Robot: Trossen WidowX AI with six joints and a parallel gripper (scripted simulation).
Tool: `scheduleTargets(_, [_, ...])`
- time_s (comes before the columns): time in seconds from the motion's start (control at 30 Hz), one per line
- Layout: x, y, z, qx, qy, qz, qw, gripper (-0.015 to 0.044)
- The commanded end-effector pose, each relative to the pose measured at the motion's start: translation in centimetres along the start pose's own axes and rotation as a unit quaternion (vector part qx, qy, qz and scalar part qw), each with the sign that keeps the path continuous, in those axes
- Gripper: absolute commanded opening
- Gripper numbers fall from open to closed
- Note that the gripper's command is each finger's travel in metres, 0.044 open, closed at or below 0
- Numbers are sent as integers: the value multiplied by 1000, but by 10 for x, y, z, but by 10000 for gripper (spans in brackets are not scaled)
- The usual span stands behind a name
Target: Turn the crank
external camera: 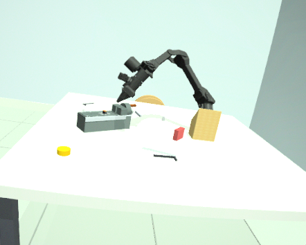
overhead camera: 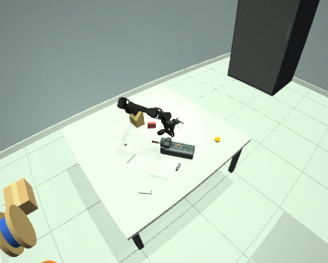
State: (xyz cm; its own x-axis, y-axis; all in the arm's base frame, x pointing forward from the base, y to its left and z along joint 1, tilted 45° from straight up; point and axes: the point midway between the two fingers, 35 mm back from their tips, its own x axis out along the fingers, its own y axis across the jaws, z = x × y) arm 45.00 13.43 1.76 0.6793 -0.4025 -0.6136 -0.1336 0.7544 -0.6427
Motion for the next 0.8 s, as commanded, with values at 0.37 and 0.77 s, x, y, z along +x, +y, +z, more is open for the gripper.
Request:
scheduleTargets(0.37, [0,0,0,0,0,0,1000,420])
scheduleTargets(0.77, [0,0,0,0,0,0,1000,177])
